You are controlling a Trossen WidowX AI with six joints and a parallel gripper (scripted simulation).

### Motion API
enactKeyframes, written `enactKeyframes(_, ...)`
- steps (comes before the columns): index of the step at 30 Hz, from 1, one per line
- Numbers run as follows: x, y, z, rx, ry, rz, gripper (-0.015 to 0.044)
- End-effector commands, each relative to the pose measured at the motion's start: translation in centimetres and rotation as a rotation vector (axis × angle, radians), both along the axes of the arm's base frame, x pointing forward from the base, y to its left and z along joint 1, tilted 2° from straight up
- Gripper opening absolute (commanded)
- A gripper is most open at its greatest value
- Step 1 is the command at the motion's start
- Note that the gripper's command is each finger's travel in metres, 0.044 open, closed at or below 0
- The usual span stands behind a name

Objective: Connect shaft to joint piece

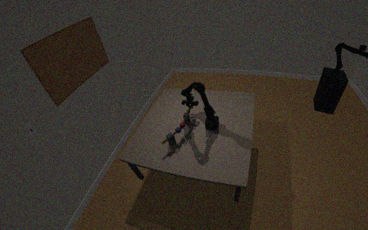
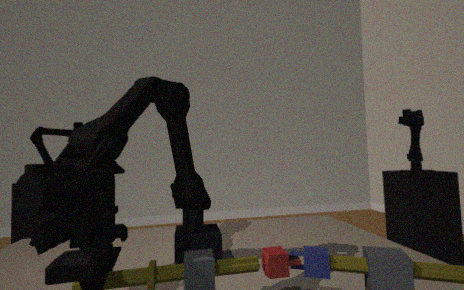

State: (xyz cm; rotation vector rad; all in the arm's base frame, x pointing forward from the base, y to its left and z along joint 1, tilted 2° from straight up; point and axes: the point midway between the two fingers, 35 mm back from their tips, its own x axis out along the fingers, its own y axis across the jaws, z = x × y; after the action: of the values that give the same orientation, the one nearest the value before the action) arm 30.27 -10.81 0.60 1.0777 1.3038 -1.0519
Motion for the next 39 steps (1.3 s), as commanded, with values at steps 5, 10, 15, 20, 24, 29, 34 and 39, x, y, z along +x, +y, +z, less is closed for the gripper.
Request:
enactKeyframes(5, -0.2, 1.4, -0.1, -0.001, -0.003, -0.002, 0.0000)
enactKeyframes(10, -0.3, 2.1, -0.1, 0.000, -0.003, -0.002, 0.0000)
enactKeyframes(15, -0.5, 2.8, -0.1, 0.000, -0.003, -0.002, 0.0000)
enactKeyframes(20, -0.6, 3.5, -0.1, 0.001, -0.002, -0.002, 0.0000)
enactKeyframes(24, -0.7, 4.1, -0.1, 0.002, -0.002, -0.002, 0.0000)
enactKeyframes(29, -0.9, 4.8, -0.1, 0.002, -0.002, -0.002, 0.0000)
enactKeyframes(34, -0.9, 5.1, -0.1, 0.003, -0.002, -0.002, 0.0000)
enactKeyframes(39, -0.9, 5.1, -0.1, 0.003, -0.002, -0.002, 0.0000)
